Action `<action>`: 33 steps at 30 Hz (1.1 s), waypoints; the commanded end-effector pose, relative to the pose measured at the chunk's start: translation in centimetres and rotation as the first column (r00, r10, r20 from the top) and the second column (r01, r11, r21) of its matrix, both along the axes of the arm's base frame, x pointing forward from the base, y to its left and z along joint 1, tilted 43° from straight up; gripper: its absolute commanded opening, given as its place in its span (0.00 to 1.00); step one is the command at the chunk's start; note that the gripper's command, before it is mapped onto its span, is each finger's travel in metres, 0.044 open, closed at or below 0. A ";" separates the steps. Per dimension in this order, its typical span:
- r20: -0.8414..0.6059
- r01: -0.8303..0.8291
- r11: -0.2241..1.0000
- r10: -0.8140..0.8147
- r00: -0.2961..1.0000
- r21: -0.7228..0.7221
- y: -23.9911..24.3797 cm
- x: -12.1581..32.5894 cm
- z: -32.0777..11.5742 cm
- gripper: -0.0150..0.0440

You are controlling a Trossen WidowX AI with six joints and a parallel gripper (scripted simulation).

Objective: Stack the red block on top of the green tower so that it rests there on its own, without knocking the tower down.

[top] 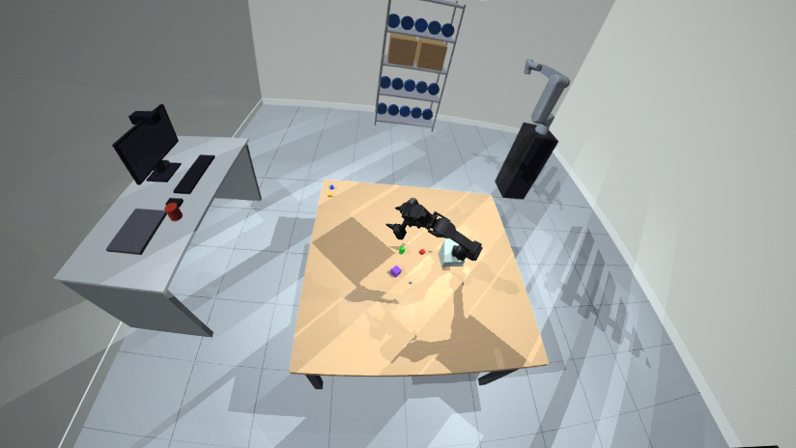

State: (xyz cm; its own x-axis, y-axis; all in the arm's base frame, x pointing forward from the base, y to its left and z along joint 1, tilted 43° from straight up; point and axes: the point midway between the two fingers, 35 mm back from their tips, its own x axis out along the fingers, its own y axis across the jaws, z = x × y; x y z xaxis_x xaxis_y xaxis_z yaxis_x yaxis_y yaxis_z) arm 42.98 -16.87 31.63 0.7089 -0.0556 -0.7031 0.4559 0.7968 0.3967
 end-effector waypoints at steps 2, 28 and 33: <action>-0.091 -0.107 0.994 0.104 0.990 -0.030 -0.4 -0.3 -4.2 1.00; -0.364 -0.707 0.693 0.701 0.614 0.142 2.9 -10.4 -26.6 1.00; -0.333 -0.789 0.580 0.798 0.502 0.201 4.5 -13.6 -29.9 1.00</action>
